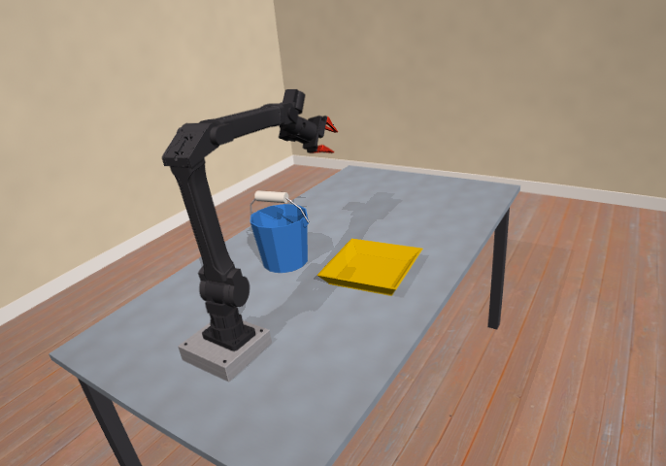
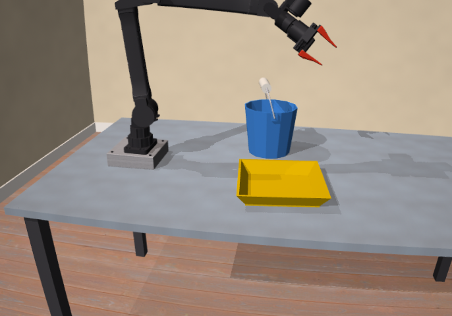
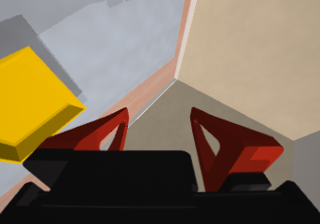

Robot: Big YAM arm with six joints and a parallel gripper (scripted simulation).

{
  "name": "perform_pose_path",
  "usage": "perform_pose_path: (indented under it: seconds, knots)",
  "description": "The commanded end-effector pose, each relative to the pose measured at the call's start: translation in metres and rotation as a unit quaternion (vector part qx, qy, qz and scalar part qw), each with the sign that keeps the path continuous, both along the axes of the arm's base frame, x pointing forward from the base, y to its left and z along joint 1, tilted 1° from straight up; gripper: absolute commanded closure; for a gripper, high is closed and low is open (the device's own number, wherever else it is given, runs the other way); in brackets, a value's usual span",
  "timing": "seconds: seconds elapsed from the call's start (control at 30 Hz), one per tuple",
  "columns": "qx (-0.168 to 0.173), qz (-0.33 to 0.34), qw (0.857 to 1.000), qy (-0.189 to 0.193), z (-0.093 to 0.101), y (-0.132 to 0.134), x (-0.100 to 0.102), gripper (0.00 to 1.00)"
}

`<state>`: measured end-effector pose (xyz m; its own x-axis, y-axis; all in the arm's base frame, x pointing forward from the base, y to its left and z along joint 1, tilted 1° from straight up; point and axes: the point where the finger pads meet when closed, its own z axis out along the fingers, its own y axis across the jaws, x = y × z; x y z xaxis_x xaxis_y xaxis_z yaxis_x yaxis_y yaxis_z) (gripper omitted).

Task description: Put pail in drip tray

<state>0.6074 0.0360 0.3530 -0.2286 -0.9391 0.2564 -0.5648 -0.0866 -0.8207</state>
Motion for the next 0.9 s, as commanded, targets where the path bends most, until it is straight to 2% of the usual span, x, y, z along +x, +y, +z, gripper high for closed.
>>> perform_pose_path:
  seconds: [0.0, 0.2, 0.27, 0.33, 0.57, 0.63, 0.87]
  knots:
    - [0.019, 0.017, 1.000, -0.019, 0.022, 0.016, -0.021, 0.28]
    - [0.018, 0.014, 1.000, -0.018, 0.022, 0.029, -0.044, 0.28]
    - [0.037, 0.045, 0.998, -0.015, 0.021, 0.035, -0.052, 0.28]
    - [0.037, 0.045, 0.998, -0.015, 0.021, 0.035, -0.052, 0.28]
    - [0.035, 0.042, 0.998, -0.012, 0.018, 0.047, -0.079, 0.28]
    - [0.052, 0.074, 0.996, -0.007, 0.016, 0.053, -0.087, 0.28]
    - [0.053, 0.069, 0.996, -0.005, 0.011, 0.063, -0.114, 0.28]
